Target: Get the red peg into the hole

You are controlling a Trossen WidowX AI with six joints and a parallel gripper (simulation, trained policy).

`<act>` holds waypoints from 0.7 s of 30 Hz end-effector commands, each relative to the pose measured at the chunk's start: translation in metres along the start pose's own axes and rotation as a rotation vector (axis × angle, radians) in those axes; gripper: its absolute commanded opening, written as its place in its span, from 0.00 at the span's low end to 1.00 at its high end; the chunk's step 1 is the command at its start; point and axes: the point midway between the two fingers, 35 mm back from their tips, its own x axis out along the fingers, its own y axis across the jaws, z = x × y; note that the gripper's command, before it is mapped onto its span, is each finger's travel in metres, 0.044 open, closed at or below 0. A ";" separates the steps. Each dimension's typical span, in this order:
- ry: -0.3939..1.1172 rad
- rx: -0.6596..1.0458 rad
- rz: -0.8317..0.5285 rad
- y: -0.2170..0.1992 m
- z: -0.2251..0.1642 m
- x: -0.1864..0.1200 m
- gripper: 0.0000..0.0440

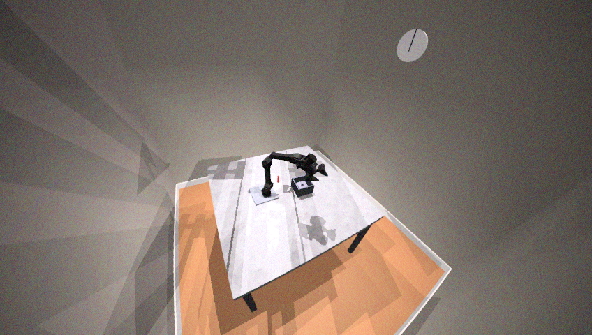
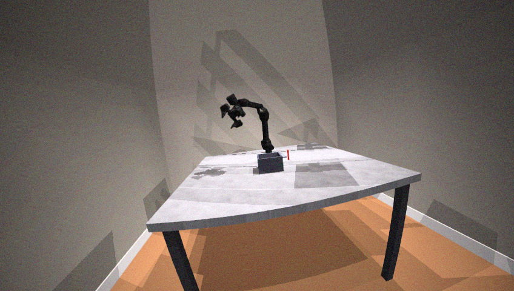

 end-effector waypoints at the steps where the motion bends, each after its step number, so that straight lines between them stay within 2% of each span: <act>1: -0.016 0.092 0.047 0.017 0.023 -0.002 1.00; 11: -0.043 0.382 0.217 0.074 0.093 -0.017 1.00; 21: 0.019 0.657 0.398 0.140 0.142 -0.045 1.00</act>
